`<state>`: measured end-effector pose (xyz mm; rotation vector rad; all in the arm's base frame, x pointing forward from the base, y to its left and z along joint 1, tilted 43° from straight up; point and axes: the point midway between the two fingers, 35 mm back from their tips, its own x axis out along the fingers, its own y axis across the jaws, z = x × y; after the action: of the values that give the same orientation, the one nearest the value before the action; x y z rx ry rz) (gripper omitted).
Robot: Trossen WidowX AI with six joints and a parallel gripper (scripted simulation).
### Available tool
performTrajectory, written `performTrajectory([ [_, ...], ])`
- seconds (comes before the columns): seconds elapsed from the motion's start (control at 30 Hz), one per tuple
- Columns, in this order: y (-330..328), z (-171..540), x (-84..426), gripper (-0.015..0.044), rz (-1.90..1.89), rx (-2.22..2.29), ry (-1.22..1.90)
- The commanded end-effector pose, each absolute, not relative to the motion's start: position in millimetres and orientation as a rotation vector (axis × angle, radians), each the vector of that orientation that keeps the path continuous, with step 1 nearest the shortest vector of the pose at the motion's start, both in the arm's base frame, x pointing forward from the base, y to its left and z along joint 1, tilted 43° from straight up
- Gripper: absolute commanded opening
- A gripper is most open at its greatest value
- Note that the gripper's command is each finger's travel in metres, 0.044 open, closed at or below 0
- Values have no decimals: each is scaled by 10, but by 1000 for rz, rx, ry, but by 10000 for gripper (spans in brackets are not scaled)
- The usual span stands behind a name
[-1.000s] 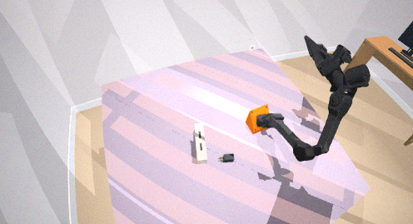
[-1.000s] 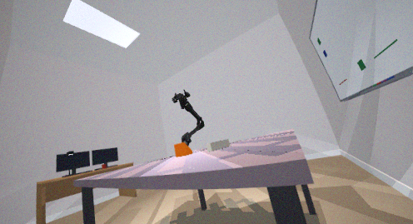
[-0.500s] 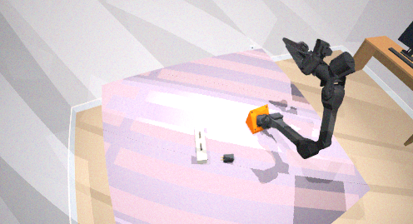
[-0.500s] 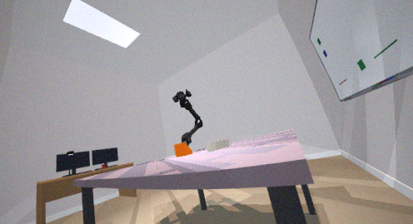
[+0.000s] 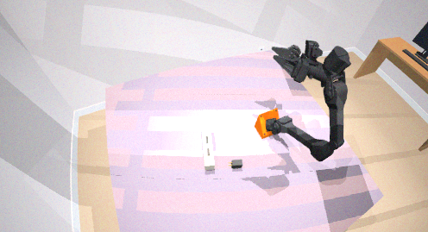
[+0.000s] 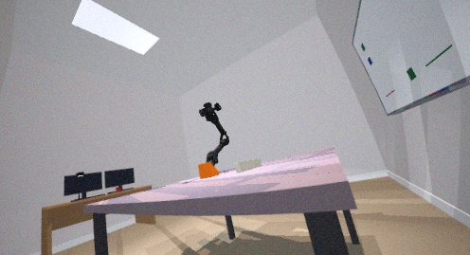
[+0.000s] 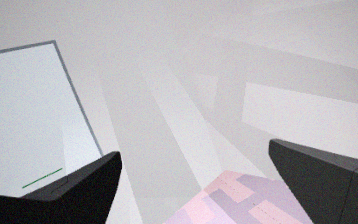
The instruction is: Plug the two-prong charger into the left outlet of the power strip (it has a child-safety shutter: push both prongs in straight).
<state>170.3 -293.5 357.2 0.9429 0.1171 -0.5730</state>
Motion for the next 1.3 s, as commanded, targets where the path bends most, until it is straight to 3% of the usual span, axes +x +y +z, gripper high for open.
performTrajectory([
  [0.0,-2868,3404,1856,440,-535,968,180],
  [1.27,-1719,2340,2889,440,-155,1028,716],
])
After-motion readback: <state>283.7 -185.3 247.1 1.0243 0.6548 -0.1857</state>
